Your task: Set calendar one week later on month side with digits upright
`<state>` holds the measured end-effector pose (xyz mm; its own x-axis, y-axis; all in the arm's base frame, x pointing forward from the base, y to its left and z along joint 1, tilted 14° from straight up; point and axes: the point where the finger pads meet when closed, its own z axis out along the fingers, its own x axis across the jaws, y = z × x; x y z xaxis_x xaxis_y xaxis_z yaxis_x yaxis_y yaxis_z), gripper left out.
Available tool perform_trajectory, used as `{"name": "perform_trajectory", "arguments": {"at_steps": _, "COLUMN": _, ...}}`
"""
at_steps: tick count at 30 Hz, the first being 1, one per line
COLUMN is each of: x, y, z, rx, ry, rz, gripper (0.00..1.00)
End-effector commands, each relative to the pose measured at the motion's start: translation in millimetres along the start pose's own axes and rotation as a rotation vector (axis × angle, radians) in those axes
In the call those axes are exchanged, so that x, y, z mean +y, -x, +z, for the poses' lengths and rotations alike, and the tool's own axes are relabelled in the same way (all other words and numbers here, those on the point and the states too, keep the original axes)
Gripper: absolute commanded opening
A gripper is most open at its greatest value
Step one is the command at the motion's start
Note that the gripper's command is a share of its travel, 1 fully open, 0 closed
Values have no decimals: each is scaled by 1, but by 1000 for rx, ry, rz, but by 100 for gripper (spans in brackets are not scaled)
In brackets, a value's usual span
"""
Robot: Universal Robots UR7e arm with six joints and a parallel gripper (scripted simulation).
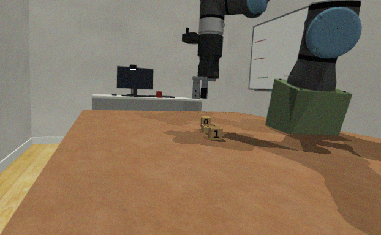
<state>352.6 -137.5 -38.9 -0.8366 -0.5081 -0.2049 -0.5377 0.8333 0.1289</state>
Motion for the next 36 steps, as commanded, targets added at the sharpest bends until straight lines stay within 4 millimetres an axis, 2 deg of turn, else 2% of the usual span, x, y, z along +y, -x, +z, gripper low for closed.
{"name": "perform_trajectory", "arguments": {"at_steps": 1, "x": 4, "y": 12, "z": 0, "rx": 0, "ry": -1, "rz": -163, "gripper": 100}}
{"name": "perform_trajectory", "arguments": {"at_steps": 10, "x": 13, "y": 31, "z": 1, "rx": 1, "ry": -2, "rz": -424, "gripper": 100}}
{"name": "perform_trajectory", "arguments": {"at_steps": 13, "x": 13, "y": 31, "z": 1, "rx": 1, "ry": -2, "rz": -426, "gripper": 100}}
{"name": "perform_trajectory", "arguments": {"at_steps": 15, "x": 17, "y": 38, "z": 1, "rx": 1, "ry": -2, "rz": -533, "gripper": 100}}
{"name": "perform_trajectory", "arguments": {"at_steps": 26, "x": 31, "y": 59, "z": 2, "rx": 1, "ry": -2, "rz": -840, "gripper": 100}}
{"name": "perform_trajectory", "arguments": {"at_steps": 29, "x": 32, "y": 60, "z": 2, "rx": 1, "ry": -2, "rz": -851, "gripper": 100}}
{"name": "perform_trajectory", "arguments": {"at_steps": 36, "x": 44, "y": 74, "z": 3, "rx": 0, "ry": -2, "rz": -1096, "gripper": 100}}
